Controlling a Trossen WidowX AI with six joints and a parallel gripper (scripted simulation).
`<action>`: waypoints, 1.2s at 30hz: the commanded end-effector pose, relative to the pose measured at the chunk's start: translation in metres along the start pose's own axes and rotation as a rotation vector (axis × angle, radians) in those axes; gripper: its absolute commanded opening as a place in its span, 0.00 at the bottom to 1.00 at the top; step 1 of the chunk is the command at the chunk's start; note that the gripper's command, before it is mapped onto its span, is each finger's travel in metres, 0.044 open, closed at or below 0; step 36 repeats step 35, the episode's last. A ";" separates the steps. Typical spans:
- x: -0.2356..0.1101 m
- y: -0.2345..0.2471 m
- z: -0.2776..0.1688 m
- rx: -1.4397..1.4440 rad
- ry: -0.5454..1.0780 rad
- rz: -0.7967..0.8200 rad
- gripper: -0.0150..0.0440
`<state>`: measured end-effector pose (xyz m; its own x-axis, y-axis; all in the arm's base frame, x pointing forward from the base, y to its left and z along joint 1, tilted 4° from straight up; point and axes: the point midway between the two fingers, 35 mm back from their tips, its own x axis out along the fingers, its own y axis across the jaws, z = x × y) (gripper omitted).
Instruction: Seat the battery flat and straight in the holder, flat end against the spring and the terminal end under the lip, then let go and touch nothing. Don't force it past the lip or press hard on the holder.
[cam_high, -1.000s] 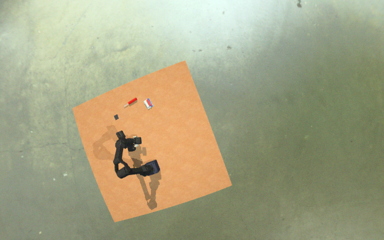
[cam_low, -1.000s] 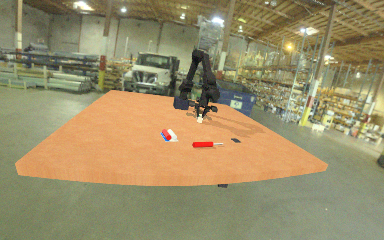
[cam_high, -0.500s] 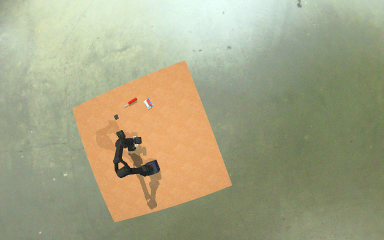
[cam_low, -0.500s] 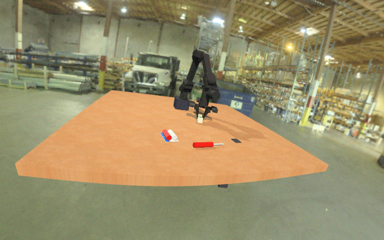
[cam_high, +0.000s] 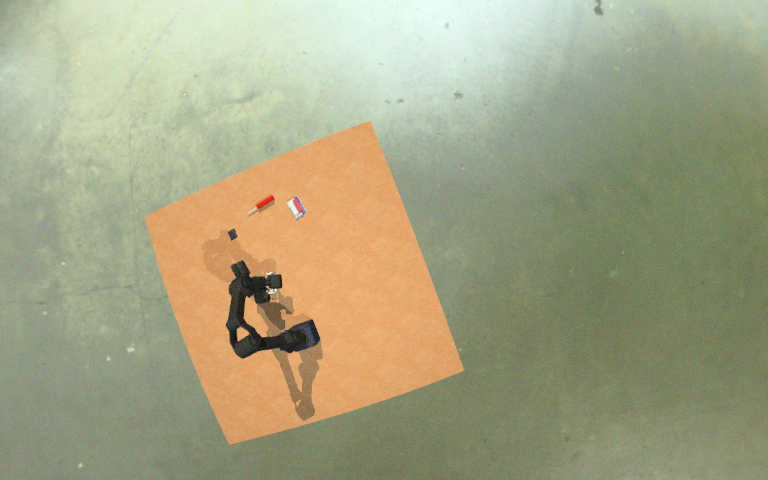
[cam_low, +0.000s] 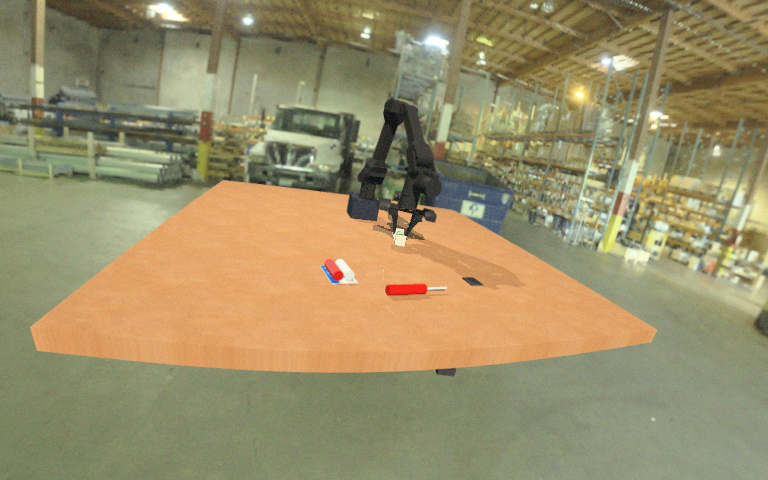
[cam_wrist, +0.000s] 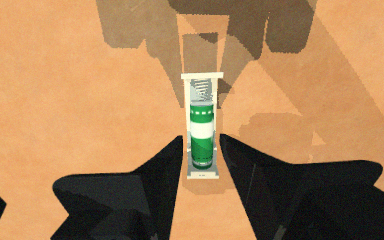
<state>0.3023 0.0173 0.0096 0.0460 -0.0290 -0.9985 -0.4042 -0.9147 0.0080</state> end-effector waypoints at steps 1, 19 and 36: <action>-0.003 0.000 -0.001 0.000 0.006 -0.003 0.55; -0.073 0.004 0.002 0.000 0.007 -0.003 1.00; -0.073 0.004 0.002 0.000 0.007 -0.003 1.00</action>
